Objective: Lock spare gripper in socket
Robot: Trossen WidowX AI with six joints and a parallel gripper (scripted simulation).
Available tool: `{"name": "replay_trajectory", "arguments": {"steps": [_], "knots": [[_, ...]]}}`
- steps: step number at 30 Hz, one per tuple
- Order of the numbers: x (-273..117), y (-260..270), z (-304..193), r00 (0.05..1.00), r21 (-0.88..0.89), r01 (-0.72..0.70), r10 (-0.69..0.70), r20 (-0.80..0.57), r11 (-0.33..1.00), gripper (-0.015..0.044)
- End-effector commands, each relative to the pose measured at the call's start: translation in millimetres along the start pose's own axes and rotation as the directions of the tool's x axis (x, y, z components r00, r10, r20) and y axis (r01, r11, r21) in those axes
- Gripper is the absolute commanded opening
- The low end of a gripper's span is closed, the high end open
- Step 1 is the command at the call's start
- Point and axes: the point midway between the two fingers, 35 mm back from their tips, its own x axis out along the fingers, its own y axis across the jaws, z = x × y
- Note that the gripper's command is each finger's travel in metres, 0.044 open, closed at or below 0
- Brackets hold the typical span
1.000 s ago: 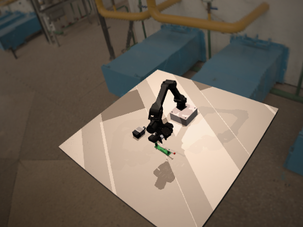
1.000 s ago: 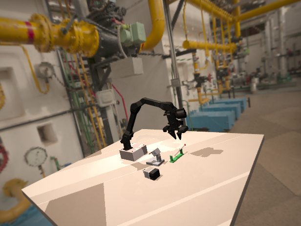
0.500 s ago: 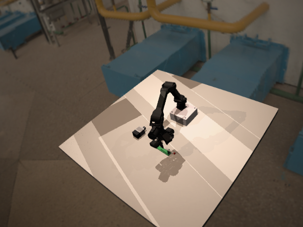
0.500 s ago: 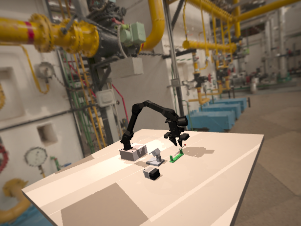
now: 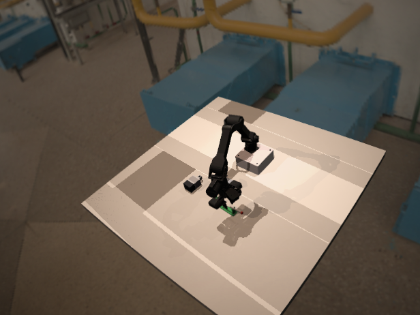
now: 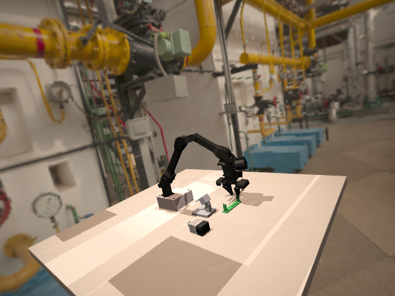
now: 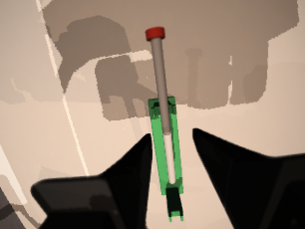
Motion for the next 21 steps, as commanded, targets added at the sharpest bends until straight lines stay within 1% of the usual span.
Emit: {"name": "replay_trajectory", "arguments": {"steps": [1, 13, 21], "knots": [[10, 2, -3, 1.0, -0.002, -0.009, 0.008, -0.007, 1.0, 0.018], [29, 4, -7, 1.0, -0.002, -0.009, 0.009, -0.007, 1.0, 0.018], [30, 4, -7, 1.0, -0.002, -0.009, 0.009, -0.007, 1.0, 0.018]]}}
